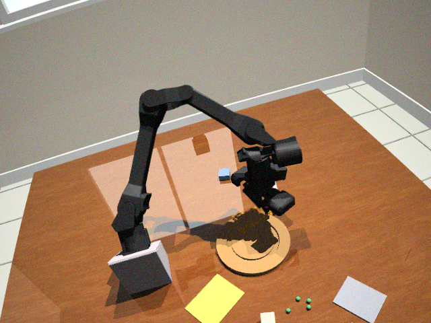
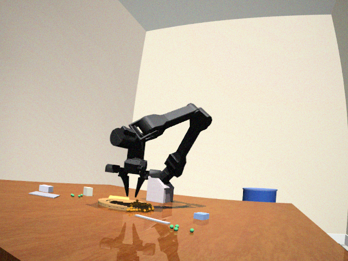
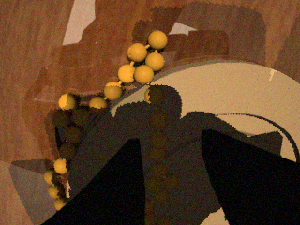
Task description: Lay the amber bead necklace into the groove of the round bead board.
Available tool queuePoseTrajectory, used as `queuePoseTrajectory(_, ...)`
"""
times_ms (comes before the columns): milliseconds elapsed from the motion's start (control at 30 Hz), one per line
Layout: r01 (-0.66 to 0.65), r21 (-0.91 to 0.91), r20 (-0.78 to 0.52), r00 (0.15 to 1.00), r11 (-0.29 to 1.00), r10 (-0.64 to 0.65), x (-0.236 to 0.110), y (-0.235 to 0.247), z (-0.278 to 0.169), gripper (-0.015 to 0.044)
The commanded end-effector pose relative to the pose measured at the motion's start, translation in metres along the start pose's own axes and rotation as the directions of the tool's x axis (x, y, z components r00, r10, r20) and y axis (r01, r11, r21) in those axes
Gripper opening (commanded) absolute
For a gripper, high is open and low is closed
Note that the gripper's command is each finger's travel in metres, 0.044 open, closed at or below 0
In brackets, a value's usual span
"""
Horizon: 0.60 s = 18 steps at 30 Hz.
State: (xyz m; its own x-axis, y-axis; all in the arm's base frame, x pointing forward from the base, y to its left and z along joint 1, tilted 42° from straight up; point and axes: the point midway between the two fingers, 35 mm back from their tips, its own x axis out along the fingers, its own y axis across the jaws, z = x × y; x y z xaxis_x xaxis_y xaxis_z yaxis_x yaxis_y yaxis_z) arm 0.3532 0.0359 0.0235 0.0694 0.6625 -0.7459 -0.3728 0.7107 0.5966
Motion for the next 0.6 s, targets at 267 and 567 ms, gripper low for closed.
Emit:
queuePoseTrajectory(267, -0.004, 0.001, -0.001, 1.000, 1.000, 0.004, 0.017, 0.001, 0.000, 0.0120)
queuePoseTrajectory(567, -0.009, 0.001, -0.003, 1.000, 1.000, 0.009, 0.031, 0.002, -0.001, 0.0120)
